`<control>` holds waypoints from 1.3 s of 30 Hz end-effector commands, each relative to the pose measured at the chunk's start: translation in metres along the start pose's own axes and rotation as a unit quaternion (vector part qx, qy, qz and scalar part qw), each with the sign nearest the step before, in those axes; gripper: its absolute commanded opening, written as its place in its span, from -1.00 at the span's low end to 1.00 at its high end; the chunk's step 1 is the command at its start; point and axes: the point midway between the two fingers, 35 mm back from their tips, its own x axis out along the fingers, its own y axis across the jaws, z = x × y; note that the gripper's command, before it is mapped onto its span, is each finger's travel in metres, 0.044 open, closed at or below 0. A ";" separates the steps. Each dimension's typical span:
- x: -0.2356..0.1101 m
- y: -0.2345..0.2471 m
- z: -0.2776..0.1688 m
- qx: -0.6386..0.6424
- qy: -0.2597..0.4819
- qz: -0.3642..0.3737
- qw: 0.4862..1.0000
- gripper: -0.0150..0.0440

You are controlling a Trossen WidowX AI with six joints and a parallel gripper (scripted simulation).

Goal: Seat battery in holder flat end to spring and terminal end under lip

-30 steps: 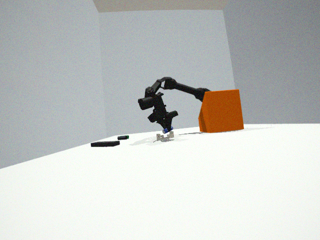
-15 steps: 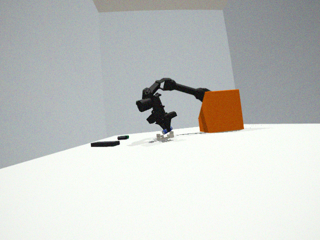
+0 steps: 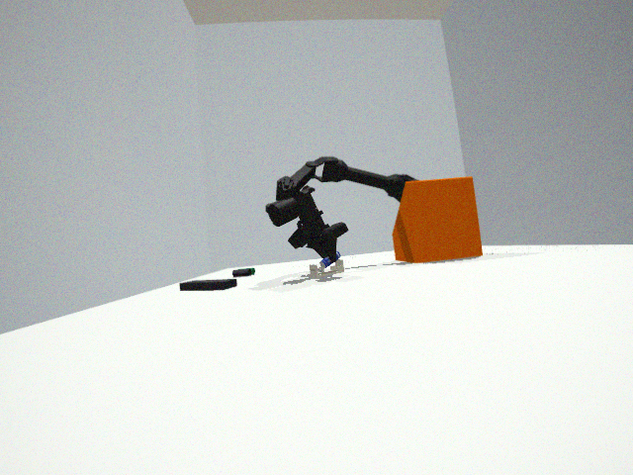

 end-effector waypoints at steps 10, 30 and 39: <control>0.001 -0.001 0.004 0.005 0.024 0.003 1.000 -0.20; 0.006 -0.001 0.006 0.005 0.063 0.003 0.998 -0.20; 0.006 -0.001 0.010 0.006 0.061 0.003 0.998 -0.20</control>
